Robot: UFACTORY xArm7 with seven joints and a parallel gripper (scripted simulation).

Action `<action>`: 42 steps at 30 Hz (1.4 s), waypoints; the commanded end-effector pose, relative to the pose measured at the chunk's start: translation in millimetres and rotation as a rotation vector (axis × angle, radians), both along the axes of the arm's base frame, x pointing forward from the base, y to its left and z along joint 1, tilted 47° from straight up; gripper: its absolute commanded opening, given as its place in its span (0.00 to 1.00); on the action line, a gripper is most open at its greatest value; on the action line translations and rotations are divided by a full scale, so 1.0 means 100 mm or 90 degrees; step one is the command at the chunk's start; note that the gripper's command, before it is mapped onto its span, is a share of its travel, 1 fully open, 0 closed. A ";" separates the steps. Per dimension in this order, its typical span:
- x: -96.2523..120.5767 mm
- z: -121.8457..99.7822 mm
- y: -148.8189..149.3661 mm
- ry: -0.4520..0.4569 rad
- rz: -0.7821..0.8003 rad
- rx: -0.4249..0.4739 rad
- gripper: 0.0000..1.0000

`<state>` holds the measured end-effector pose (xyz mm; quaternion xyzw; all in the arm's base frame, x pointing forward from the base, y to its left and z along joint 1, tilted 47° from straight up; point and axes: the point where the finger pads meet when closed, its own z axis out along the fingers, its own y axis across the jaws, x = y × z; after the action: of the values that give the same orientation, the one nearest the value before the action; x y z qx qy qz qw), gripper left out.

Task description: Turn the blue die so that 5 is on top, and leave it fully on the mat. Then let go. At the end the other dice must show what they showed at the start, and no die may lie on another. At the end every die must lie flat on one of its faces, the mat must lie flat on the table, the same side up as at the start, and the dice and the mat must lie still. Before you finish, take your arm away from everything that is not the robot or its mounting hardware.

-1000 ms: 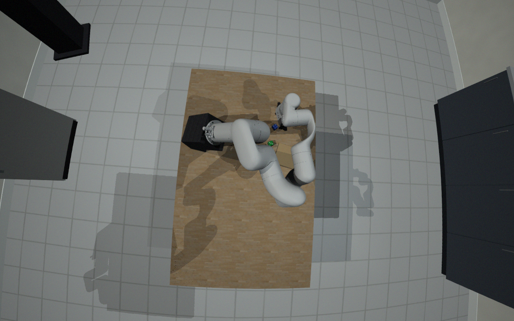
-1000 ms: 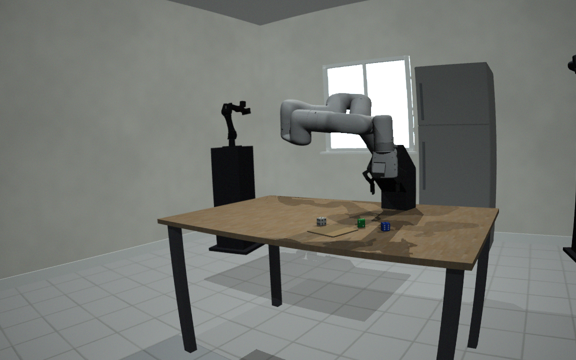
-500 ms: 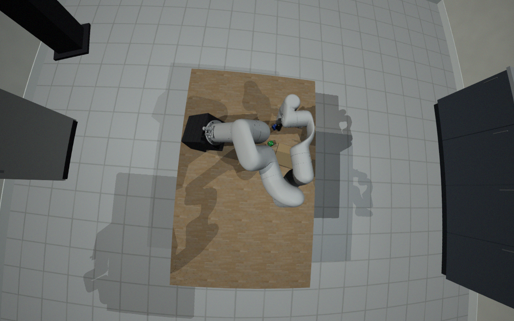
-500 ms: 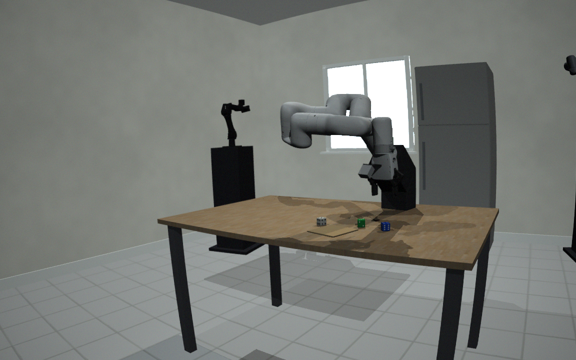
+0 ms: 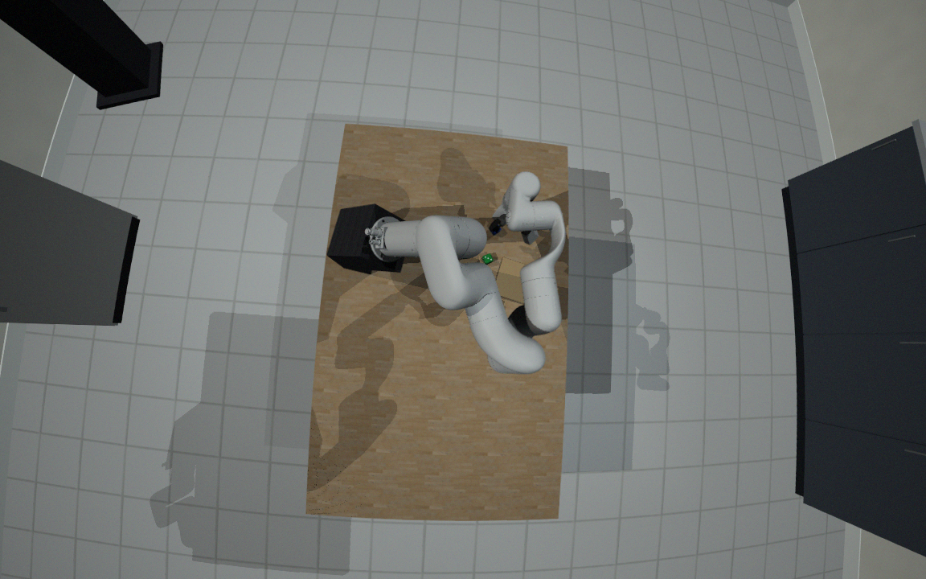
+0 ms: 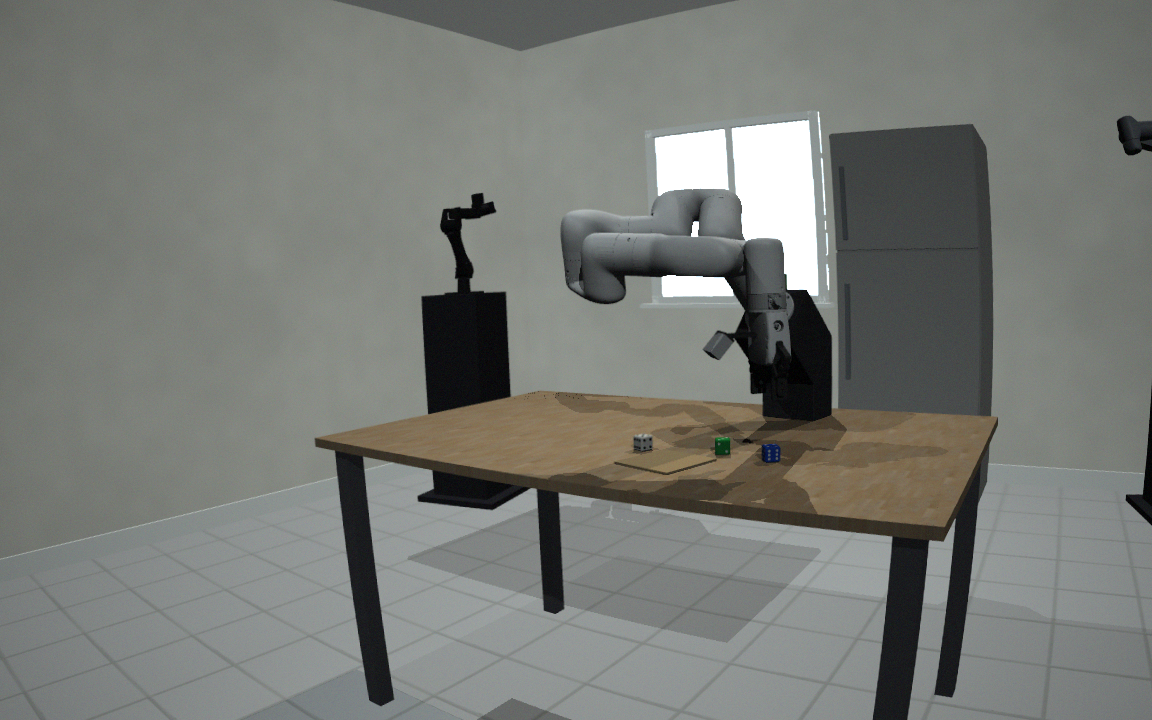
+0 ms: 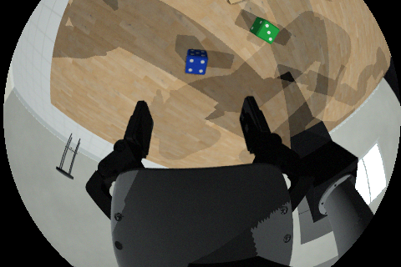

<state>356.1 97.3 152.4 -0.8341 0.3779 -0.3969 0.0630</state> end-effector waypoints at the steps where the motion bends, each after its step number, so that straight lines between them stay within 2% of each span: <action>1: 0.02 -0.01 0.00 -0.025 -0.074 0.071 1.00; 3: 0.03 -0.02 -0.01 -0.036 -0.110 0.109 1.00; 4: 0.03 -0.02 -0.01 -0.036 -0.111 0.110 1.00; 5: 0.03 -0.03 -0.01 -0.045 -0.142 0.143 1.00; 10: 0.05 -0.05 -0.01 -0.068 -0.218 0.224 1.00; 13: 0.05 -0.05 -0.01 -0.068 -0.221 0.227 1.00; 15: 0.07 -0.07 -0.02 -0.087 -0.286 0.295 1.00; 19: 0.08 -0.08 -0.02 -0.099 -0.327 0.338 1.00; 20: 0.08 -0.09 -0.02 -0.108 -0.357 0.370 1.00; 21: 0.08 -0.09 -0.02 -0.109 -0.361 0.373 1.00; 28: 0.11 -0.13 -0.03 -0.143 -0.480 0.498 1.00; 31: 0.11 -0.13 -0.03 -0.144 -0.485 0.503 1.00; 34: 0.12 -0.15 -0.03 -0.164 -0.556 0.578 1.00; 42: 0.14 -0.19 -0.03 -0.195 -0.665 0.691 1.00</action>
<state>369.4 93.9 134.3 -0.3819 0.8334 -0.2575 0.3053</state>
